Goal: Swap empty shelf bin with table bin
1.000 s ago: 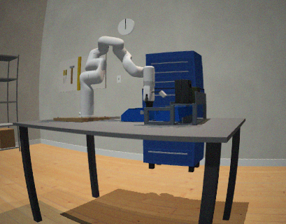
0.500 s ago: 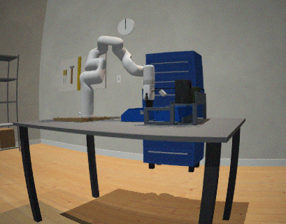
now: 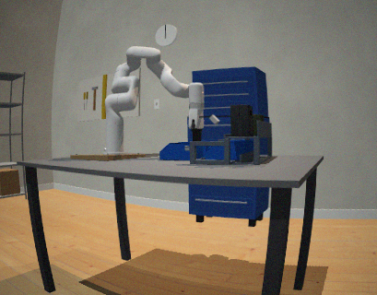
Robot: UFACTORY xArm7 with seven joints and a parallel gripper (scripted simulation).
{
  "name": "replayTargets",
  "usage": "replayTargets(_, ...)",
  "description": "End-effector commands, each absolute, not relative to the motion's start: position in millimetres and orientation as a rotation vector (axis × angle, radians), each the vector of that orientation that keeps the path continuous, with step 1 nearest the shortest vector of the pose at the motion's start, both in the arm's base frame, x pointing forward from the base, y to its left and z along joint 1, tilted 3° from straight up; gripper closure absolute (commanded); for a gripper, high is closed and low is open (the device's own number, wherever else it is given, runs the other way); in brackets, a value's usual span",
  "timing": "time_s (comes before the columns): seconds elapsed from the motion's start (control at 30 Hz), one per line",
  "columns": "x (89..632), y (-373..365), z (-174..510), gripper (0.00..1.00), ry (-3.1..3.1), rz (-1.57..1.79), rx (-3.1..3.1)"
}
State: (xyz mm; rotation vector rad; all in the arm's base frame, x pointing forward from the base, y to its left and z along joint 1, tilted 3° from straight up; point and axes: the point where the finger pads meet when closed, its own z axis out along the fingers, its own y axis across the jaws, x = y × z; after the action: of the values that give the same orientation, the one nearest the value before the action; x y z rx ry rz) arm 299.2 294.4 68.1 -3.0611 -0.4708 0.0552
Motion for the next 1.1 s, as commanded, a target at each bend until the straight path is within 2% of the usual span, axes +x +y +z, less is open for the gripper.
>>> replayTargets(0.0, 300.4, 294.9, 74.7, 0.74, -0.47, 0.05, -3.059)
replayTargets(1.07, 302.3, 292.9, 123.4, 0.74, -0.47, 0.05, -3.059)
